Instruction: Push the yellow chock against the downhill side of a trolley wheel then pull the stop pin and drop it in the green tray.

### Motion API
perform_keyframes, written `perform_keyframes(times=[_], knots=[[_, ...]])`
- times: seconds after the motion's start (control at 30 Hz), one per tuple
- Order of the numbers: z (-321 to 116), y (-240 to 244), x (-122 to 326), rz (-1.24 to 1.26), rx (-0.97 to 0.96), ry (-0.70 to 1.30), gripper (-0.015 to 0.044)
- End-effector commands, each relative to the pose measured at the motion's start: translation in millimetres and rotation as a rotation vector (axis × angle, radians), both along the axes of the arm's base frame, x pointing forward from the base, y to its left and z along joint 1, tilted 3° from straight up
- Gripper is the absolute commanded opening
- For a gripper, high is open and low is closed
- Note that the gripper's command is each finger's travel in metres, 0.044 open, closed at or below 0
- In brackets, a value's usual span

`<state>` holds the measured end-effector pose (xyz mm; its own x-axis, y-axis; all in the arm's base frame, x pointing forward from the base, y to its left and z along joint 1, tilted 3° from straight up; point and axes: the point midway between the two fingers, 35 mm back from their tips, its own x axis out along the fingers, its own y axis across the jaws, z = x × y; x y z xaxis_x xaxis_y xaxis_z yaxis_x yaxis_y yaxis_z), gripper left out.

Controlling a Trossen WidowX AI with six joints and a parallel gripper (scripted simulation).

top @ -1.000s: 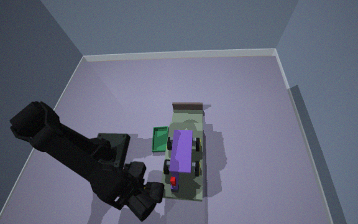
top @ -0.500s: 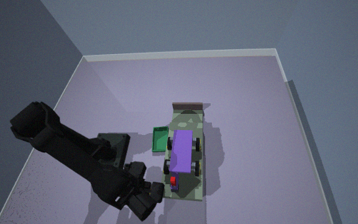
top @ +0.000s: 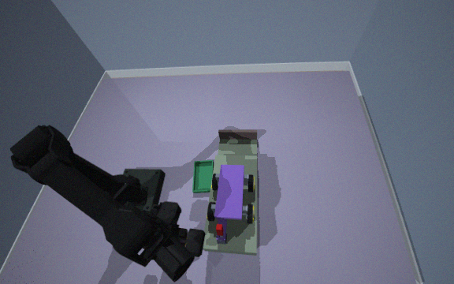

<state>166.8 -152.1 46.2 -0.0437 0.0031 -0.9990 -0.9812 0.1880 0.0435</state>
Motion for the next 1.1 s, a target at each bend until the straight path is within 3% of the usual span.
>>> perform_keyframes(times=[0.0, 1.07], knots=[[14, 0, 1, 0.006, -0.002, -0.008, 0.0000], [115, -1, 7, 0.006, -0.002, -0.008, 0.0000]])
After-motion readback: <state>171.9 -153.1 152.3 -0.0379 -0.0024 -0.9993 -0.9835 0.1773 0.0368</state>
